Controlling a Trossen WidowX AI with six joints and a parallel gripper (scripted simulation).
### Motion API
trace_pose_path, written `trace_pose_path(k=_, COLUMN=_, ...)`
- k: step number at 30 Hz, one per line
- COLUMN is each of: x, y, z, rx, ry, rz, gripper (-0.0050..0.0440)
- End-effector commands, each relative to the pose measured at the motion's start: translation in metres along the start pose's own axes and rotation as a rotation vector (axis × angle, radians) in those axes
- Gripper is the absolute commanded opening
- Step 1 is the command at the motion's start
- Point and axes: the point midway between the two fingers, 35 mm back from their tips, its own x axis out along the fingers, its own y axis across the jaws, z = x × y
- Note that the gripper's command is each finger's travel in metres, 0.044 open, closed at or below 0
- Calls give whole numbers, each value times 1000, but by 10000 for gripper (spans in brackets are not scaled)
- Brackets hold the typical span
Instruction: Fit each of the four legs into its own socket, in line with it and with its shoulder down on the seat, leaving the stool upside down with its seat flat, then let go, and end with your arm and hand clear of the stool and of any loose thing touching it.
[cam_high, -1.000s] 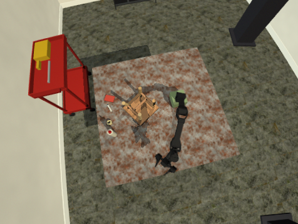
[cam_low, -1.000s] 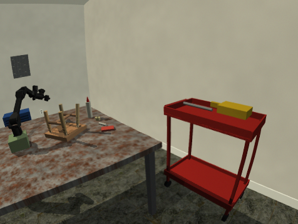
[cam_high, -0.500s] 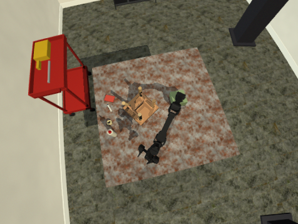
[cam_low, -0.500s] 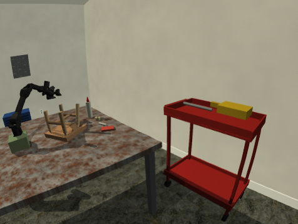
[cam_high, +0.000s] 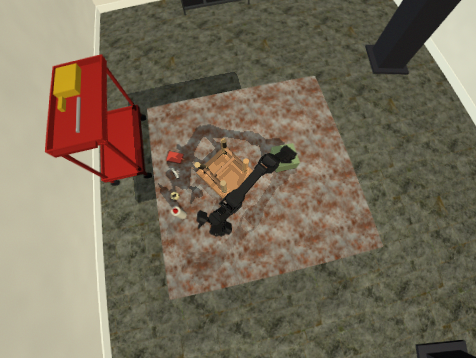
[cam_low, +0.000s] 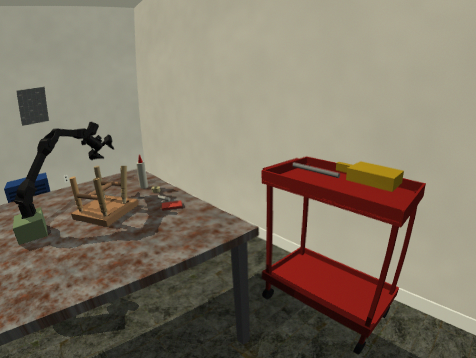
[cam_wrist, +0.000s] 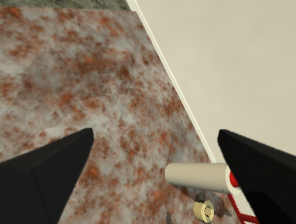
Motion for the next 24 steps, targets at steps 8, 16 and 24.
trace_pose_path(k=8, x=-28, y=-78, z=-79, rx=-244, ry=96, rz=72, gripper=440)
trace_pose_path(k=16, x=-60, y=-124, z=-146, rx=-425, ry=138, rz=159, gripper=440)
trace_pose_path(k=24, x=-94, y=-155, z=-196, rx=-580, ry=125, rz=227, gripper=440)
